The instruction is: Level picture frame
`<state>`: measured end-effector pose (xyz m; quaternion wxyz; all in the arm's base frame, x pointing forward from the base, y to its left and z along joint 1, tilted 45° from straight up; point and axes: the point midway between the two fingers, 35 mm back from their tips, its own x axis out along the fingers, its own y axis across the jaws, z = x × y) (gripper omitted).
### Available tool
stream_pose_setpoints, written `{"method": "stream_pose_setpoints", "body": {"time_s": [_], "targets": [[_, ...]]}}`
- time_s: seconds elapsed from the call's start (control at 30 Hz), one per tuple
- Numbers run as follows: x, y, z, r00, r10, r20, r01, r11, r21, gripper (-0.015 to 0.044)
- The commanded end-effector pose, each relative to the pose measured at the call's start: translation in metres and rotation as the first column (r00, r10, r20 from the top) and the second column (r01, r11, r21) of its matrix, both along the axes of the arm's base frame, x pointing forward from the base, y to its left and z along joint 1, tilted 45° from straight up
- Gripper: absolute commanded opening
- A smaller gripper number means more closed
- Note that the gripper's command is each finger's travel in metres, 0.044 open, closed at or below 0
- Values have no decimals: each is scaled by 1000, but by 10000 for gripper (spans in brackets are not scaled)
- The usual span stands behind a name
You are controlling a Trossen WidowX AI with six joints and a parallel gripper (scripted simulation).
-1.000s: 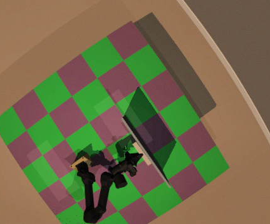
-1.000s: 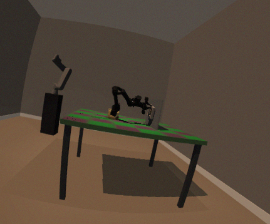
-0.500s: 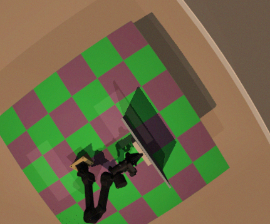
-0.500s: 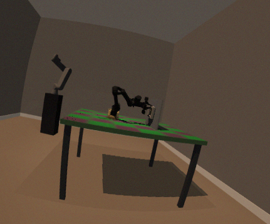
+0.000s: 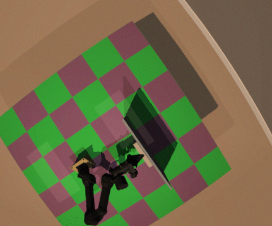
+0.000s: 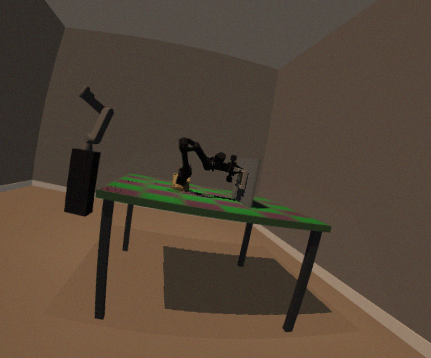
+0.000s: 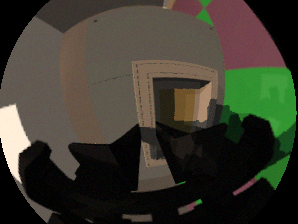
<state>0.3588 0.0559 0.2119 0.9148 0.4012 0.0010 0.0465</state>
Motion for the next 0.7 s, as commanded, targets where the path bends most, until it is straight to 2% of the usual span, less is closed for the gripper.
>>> {"method": "stream_pose_setpoints", "body": {"time_s": [0.0,0.23,0.57,0.67], "targets": [[0,0,0,1000,-2,2,2,1000,-12,0],[0,0,0,1000,-4,7,5,998,-63,0],[0,0,0,1000,-1,4,2,999,-42,260],[0,0,0,1000,-1,4,2,999,-42,260]]}}
